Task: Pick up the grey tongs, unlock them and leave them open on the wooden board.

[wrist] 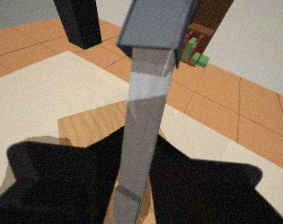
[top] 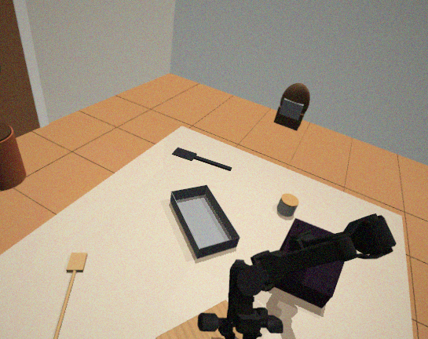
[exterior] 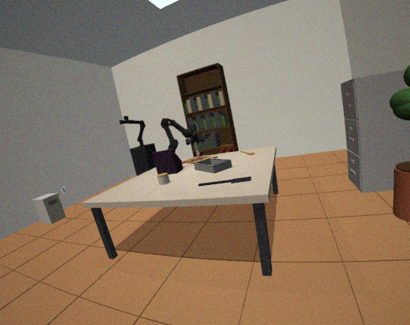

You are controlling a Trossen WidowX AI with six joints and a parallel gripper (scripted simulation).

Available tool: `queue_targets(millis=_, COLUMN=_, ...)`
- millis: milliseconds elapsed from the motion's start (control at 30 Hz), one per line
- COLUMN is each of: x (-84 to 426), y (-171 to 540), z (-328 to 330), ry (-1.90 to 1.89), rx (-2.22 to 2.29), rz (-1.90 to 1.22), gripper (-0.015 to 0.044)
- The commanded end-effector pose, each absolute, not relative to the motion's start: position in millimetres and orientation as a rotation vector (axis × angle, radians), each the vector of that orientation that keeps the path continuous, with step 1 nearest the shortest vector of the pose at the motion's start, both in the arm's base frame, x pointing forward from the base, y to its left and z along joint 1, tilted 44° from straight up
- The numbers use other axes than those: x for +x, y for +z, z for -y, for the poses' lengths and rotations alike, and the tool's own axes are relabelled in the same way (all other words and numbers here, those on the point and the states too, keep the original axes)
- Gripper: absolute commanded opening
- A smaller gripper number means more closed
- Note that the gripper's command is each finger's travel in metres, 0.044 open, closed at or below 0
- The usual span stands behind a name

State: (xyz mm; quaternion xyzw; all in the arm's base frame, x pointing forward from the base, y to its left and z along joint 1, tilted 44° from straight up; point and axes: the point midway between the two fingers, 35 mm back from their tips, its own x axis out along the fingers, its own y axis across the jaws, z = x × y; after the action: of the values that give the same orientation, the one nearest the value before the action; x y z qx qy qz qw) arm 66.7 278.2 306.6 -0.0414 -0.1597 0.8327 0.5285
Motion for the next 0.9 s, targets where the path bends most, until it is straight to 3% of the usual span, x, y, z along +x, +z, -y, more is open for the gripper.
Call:
queue_targets(millis=0, x=67.4, y=308.7, z=-280.9, ry=1.984, rx=-0.096, rz=0.371, gripper=-0.0150)
queue_targets(millis=867, x=76.3, y=307.7, z=-352.1, ry=1.820, rx=-0.308, rz=0.047, gripper=-0.0150)
